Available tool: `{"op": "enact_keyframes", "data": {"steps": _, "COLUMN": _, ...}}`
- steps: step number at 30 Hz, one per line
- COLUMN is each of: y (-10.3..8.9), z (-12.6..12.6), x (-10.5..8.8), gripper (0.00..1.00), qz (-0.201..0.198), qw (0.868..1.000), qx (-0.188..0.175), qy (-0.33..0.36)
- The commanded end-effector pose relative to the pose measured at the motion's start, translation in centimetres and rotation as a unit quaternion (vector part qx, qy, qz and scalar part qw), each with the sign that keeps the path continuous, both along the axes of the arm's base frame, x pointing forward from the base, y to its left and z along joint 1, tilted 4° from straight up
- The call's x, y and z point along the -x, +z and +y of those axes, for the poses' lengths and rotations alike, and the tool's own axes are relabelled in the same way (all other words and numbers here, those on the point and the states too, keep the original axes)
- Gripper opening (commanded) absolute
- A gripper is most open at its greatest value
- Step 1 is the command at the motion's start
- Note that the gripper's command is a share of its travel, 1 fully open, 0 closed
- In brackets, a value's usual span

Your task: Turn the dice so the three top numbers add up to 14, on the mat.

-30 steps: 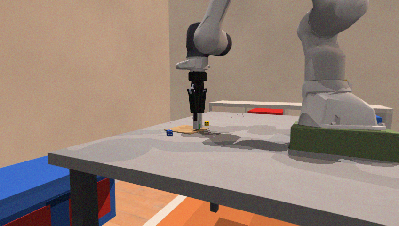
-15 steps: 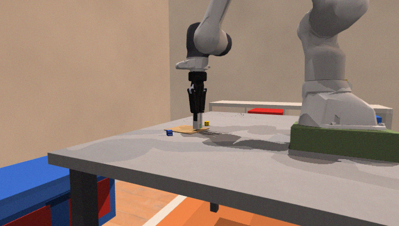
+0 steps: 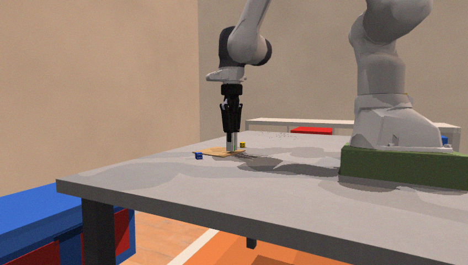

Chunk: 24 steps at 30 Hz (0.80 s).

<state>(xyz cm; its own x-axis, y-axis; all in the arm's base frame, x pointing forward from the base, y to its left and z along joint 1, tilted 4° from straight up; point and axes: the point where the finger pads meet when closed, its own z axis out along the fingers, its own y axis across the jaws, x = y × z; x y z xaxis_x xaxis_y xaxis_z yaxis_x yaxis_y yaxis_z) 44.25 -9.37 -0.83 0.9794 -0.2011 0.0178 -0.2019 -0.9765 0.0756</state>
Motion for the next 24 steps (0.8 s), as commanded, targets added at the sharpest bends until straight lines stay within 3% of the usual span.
{"op": "enact_keyframes", "data": {"steps": 1, "y": 0.01, "z": -0.01, "x": -0.17, "gripper": 0.09, "qz": -0.001, "qw": 1.0, "qx": 0.0, "qy": 0.001}}
{"op": "enact_keyframes", "data": {"steps": 24, "y": -0.34, "z": -0.04, "x": -0.17, "gripper": 0.09, "qz": -0.001, "qw": 1.0, "qx": 0.0, "qy": 0.001}}
